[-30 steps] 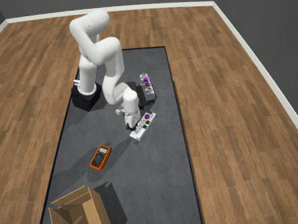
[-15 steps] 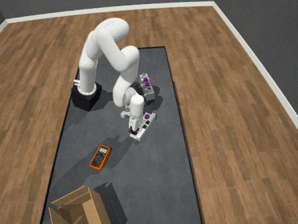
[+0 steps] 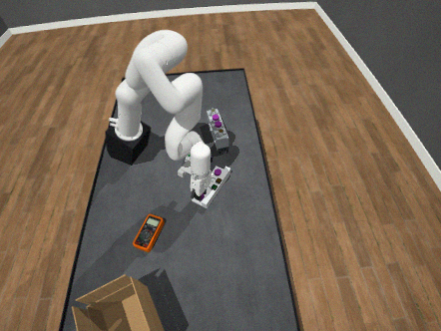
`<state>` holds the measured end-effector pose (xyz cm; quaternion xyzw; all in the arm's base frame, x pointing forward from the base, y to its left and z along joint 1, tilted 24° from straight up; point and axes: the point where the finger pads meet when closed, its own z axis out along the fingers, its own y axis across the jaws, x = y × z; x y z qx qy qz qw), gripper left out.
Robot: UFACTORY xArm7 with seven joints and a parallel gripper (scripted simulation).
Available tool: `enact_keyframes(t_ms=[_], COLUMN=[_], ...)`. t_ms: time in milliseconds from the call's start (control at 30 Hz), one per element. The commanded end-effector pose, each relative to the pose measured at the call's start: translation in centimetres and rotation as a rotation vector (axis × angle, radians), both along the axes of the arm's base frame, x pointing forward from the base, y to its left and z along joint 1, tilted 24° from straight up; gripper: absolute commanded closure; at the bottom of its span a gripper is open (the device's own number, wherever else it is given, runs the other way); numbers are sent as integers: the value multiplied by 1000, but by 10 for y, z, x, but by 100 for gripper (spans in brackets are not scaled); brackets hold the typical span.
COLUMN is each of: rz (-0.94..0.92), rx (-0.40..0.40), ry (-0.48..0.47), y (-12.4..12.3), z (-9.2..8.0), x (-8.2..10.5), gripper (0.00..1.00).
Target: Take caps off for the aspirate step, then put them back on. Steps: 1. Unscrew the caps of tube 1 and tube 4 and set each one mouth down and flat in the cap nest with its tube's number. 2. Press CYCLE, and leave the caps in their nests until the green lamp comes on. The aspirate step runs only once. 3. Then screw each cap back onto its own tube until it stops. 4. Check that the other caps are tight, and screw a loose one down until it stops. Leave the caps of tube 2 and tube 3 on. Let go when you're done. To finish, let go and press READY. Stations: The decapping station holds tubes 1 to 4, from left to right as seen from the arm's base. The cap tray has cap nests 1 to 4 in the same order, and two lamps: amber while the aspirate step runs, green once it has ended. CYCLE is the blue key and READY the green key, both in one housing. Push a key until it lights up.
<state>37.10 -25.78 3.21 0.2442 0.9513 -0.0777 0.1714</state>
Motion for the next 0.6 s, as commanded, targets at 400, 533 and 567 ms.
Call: enact_keyframes(t_ms=[400,533,567], rz=[46,46,46], rx=[68,68,68], ry=[-89,-89,-89], y=[0,0,0], z=[-1,-1,-1], x=[0,0,0], gripper=[100,100,100])
